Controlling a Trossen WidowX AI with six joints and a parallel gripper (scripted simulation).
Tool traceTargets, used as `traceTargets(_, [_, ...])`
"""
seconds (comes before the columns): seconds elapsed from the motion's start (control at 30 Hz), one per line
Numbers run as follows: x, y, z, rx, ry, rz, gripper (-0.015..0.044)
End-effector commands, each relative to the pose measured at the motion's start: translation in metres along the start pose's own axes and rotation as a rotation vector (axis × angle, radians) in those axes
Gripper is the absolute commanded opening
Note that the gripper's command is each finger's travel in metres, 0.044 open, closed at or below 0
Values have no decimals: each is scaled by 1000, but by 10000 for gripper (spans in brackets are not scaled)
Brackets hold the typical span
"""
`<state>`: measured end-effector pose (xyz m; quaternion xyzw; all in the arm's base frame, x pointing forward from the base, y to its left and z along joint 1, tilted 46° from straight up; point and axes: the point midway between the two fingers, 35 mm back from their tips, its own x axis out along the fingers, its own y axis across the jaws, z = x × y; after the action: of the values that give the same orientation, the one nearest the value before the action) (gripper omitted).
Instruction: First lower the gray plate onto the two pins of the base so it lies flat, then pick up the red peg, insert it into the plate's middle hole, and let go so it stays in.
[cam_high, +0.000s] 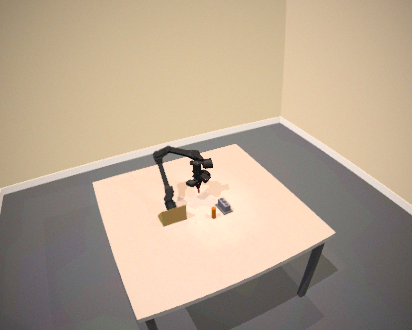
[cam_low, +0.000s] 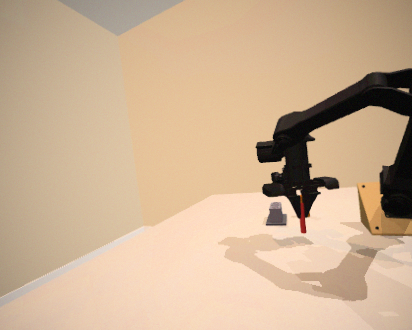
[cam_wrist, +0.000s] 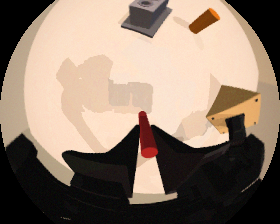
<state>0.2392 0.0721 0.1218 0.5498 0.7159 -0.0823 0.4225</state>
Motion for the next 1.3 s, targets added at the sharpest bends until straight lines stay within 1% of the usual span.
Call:
traceTargets(0.0, [-12, 1, 2, 2, -9, 3, 0])
traceTargets(0.37, [-47, 2, 3, 21, -20, 15, 0])
traceTargets(0.4, [-38, 2, 2, 20, -16, 14, 0])
traceTargets(1.27, [-47, 18, 76, -1, -21, 4, 0])
